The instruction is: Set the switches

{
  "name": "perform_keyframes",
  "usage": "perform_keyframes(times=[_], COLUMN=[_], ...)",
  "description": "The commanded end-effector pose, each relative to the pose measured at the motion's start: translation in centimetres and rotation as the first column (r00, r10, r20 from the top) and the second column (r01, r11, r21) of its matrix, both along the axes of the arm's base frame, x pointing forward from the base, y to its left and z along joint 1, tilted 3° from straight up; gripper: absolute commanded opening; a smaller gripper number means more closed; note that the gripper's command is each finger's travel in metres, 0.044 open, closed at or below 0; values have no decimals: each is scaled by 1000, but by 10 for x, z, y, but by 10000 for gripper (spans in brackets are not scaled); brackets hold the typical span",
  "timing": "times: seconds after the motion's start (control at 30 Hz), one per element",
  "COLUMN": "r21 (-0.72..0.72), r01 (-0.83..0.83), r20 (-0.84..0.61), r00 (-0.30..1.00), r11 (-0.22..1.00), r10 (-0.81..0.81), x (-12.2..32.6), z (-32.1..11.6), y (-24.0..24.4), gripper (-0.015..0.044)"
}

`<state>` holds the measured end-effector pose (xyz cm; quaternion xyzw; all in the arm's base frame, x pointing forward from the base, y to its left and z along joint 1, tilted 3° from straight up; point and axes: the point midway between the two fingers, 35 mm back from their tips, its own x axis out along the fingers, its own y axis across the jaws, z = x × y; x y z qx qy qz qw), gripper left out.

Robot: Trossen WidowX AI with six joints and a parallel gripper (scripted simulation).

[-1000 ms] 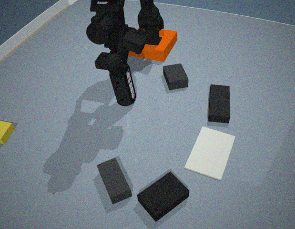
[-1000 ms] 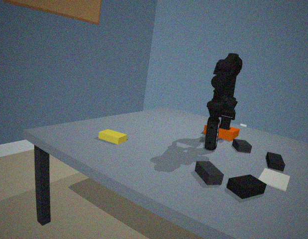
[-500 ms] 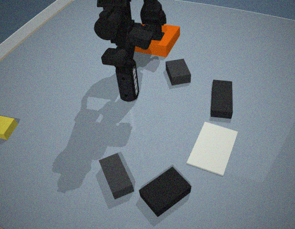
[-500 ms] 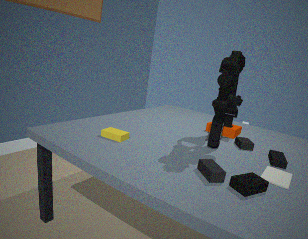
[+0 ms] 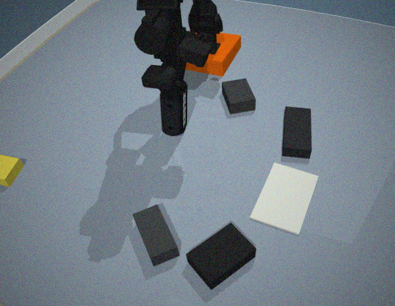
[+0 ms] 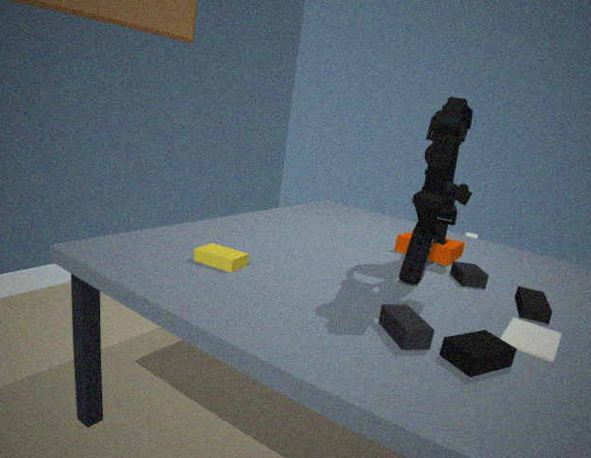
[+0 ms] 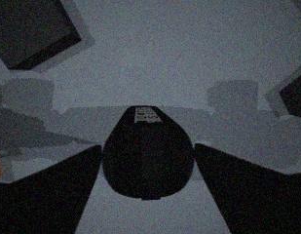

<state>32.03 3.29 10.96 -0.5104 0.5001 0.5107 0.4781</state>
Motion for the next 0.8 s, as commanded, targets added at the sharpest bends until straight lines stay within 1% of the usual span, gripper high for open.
perform_keyframes(times=[0.0,0.77], r21=[9,10], r01=[2,2], r20=[-6,-6], r00=[1000,1000], r11=[1000,1000], r10=[-2,-2], x=[-1,-2], z=[-3,-7], y=[6,24], gripper=[338,338])
